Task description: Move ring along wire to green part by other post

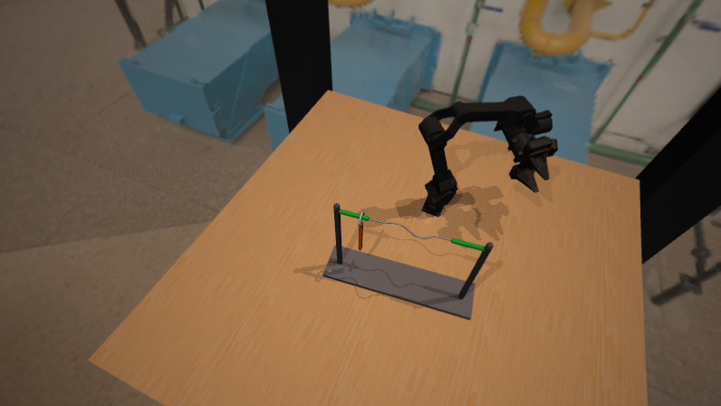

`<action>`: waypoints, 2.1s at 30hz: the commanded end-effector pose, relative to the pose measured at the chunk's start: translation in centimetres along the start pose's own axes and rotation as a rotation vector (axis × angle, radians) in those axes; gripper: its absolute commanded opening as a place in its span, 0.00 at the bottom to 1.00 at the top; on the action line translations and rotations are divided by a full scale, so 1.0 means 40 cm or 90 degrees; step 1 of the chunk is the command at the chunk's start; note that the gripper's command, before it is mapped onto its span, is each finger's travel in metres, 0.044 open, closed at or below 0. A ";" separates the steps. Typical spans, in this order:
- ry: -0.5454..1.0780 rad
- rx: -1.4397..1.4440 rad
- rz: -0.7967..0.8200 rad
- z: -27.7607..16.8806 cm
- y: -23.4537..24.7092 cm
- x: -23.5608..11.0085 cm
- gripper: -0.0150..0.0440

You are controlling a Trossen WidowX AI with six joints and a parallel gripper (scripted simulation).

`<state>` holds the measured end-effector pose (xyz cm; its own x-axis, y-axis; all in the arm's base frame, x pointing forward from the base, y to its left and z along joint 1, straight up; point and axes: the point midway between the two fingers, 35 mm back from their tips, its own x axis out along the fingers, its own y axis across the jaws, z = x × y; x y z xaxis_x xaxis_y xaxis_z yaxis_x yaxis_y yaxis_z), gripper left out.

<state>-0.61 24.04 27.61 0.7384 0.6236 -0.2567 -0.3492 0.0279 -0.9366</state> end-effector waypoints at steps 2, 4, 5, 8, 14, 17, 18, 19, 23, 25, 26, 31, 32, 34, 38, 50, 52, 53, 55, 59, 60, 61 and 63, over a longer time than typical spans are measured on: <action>0.004 0.004 0.002 -0.001 0.001 0.003 0.84; 0.015 0.017 0.009 -0.004 0.005 0.013 0.75; 0.023 0.027 0.014 -0.007 0.008 0.021 0.71; 0.054 0.066 0.032 -0.016 0.017 0.049 0.58; 0.107 0.191 0.056 -0.036 0.016 0.103 0.53; 0.130 0.257 0.064 -0.046 0.013 0.129 0.53; 0.137 0.279 0.066 -0.049 0.011 0.138 0.53; 0.143 0.300 0.068 -0.053 0.009 0.146 0.53; 0.167 0.388 0.072 -0.066 -0.001 0.181 0.53; 0.177 0.432 0.072 -0.073 -0.007 0.198 0.53; 0.182 0.454 0.072 -0.076 -0.011 0.207 0.53; 0.199 0.563 0.066 -0.095 -0.033 0.249 0.53; 0.202 0.584 0.064 -0.099 -0.038 0.258 0.53; 0.208 0.627 0.059 -0.108 -0.050 0.275 0.53; 0.214 0.711 0.045 -0.129 -0.076 0.308 0.53; 0.197 0.948 -0.020 -0.209 -0.178 0.396 0.53; 0.189 0.984 -0.034 -0.225 -0.198 0.408 0.53; 0.185 1.002 -0.042 -0.233 -0.209 0.414 0.53; 0.174 1.037 -0.057 -0.251 -0.230 0.424 0.53; 0.149 1.102 -0.089 -0.288 -0.275 0.441 0.53; 0.142 1.118 -0.097 -0.298 -0.287 0.445 0.53; 0.134 1.133 -0.106 -0.308 -0.299 0.448 0.53; 0.118 1.163 -0.123 -0.329 -0.323 0.453 0.53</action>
<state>23.72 25.34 31.05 0.8295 0.4274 -0.3596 -0.3061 0.8863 0.3475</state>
